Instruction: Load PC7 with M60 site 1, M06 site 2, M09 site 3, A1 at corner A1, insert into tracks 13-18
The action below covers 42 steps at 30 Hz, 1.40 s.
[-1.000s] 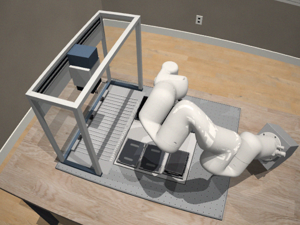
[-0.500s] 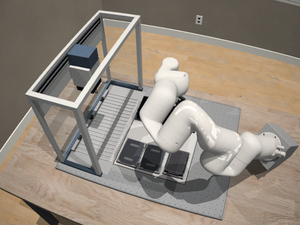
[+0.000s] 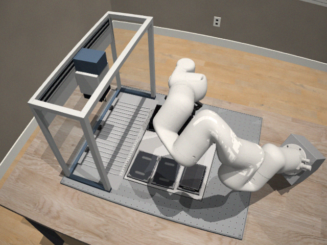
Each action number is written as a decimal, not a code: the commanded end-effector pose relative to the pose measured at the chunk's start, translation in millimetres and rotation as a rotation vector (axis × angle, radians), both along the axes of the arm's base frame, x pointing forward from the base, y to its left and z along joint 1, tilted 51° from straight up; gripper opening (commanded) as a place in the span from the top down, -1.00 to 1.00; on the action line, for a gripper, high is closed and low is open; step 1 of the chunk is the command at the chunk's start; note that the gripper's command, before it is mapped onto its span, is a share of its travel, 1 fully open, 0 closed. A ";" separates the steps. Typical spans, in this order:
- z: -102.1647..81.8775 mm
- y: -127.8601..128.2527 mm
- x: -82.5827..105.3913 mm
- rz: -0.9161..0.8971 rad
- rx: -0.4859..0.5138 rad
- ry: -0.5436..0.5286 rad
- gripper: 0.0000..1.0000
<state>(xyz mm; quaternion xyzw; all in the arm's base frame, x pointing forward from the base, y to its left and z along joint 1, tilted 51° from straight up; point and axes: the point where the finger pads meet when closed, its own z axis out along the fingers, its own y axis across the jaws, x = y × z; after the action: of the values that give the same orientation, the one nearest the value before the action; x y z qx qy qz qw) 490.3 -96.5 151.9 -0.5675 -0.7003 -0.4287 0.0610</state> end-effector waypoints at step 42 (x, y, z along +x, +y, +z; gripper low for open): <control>32.2 1.1 -35.5 -0.022 0.012 0.020 -1.00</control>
<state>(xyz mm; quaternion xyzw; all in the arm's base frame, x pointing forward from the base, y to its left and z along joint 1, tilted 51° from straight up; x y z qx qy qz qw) 466.6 -106.6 176.9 -0.5764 -0.6927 -0.4281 0.0677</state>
